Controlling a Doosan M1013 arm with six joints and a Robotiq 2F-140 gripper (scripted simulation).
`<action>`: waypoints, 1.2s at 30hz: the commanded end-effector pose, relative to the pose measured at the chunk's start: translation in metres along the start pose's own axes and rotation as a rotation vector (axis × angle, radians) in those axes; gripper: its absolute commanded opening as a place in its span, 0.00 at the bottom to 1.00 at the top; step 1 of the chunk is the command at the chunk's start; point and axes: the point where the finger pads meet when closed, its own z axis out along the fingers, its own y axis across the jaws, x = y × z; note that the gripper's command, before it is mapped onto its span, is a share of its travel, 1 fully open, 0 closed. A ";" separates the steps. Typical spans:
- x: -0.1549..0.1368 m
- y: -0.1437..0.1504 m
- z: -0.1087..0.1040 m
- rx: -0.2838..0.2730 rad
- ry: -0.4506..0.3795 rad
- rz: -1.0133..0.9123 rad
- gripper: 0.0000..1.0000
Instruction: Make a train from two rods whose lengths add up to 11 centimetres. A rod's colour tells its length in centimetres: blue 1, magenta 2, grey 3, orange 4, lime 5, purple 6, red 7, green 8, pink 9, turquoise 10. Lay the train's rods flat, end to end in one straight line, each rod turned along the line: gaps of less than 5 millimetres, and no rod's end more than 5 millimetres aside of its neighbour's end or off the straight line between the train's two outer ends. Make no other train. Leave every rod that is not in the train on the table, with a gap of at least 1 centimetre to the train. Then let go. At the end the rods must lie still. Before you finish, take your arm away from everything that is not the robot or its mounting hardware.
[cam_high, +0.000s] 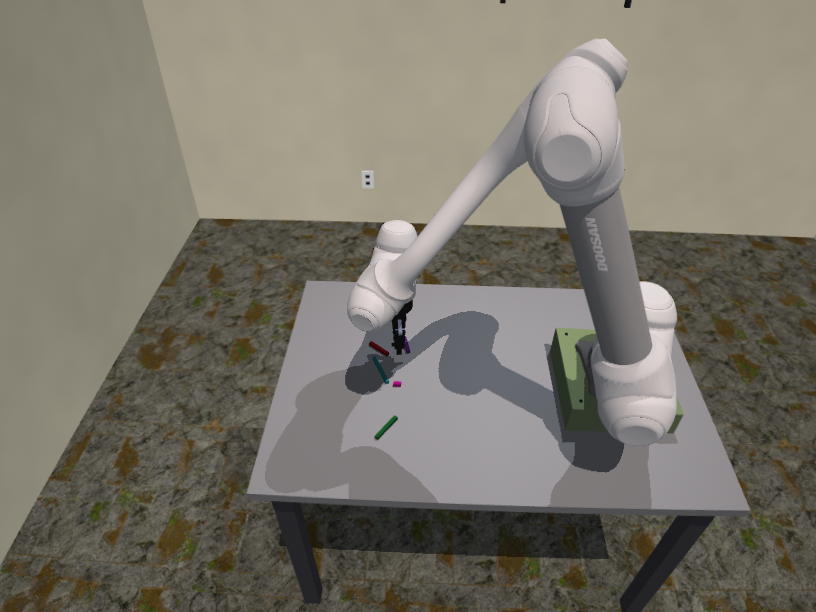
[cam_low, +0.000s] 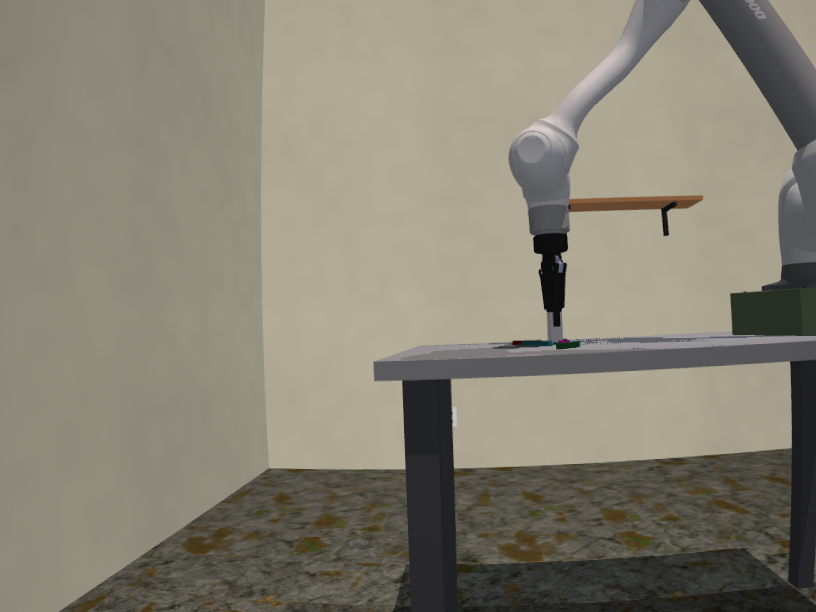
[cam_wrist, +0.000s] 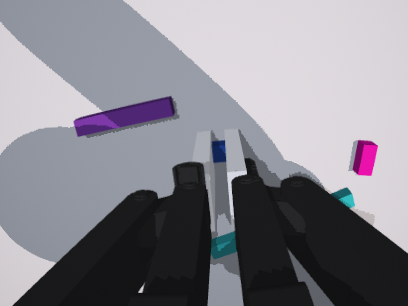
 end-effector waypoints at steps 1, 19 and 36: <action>0.002 0.002 -0.003 -0.001 0.002 0.002 0.03; 0.002 0.002 -0.095 -0.001 0.002 0.002 0.03; 0.002 0.002 -0.097 -0.001 0.002 0.002 0.03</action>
